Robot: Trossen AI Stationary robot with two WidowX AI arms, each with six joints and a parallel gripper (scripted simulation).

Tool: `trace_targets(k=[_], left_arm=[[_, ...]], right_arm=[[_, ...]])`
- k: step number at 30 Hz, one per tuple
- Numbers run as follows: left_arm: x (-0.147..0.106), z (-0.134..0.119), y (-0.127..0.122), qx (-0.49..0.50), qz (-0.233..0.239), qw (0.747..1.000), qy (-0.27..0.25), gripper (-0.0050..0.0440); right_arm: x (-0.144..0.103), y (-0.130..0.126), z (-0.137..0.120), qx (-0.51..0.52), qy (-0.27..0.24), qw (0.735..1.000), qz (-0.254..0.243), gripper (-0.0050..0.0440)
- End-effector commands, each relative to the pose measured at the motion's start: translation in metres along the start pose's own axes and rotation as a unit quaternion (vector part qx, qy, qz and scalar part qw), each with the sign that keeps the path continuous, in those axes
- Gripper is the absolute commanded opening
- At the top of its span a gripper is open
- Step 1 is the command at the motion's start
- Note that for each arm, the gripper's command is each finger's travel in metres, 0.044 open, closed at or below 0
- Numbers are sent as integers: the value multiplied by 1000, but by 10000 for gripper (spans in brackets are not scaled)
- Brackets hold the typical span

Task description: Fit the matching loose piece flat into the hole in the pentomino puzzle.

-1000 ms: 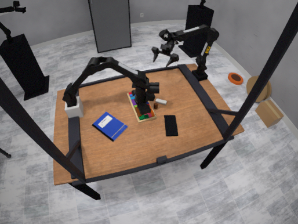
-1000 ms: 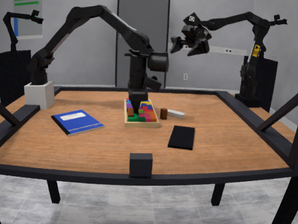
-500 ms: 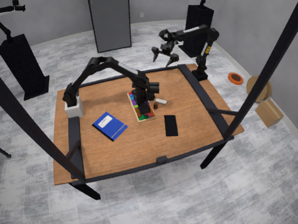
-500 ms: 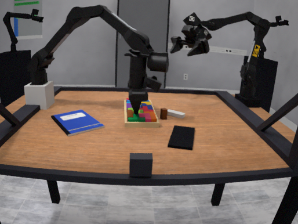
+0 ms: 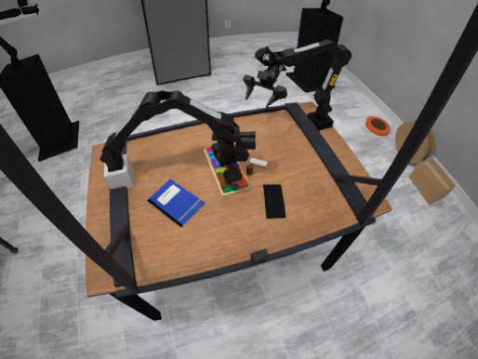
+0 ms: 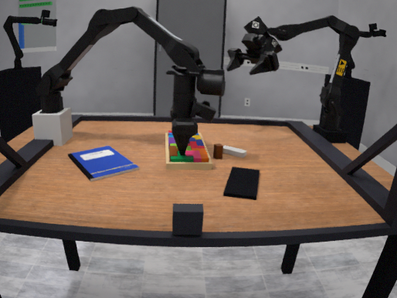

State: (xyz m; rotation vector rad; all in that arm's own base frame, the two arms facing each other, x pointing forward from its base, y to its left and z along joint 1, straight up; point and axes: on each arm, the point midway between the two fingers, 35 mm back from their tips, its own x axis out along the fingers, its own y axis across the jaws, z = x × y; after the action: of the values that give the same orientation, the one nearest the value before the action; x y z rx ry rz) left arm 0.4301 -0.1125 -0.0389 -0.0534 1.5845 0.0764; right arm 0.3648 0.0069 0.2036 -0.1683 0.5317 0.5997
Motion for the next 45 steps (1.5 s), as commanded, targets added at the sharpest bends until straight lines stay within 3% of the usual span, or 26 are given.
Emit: trace_targets(k=[1,7,12,14,17,23,29,31,39,45], left_arm=[[-22,6,-3,5,-13,1000,-28,440],[-60,16,7,6,-35,994,-99,440],[-114,23,21,11,-61,978,-200,440],[-114,23,21,11,-61,978,-200,440],[-149,22,32,13,-72,962,-265,440],[-217,9,57,18,-84,914,-396,440],[-278,-20,82,21,-81,850,-519,440],[-278,-20,82,21,-81,850,-519,440],[-335,-72,112,24,-57,751,-657,440],[-358,-103,124,25,-40,695,-717,440]], right_arm=[[-6,2,8,-9,-9,1000,-11,440],[-16,4,23,-12,-37,996,-83,440],[-40,9,47,1,-106,978,-177,440],[-40,9,47,1,-106,978,-177,440],[-57,12,60,16,-155,963,-221,440],[-87,20,76,51,-241,930,-273,440],[-102,24,81,70,-282,911,-291,440],[-102,24,81,70,-282,911,-291,440],[-105,25,84,73,-291,907,-294,440],[-104,24,83,73,-289,908,-294,440]])
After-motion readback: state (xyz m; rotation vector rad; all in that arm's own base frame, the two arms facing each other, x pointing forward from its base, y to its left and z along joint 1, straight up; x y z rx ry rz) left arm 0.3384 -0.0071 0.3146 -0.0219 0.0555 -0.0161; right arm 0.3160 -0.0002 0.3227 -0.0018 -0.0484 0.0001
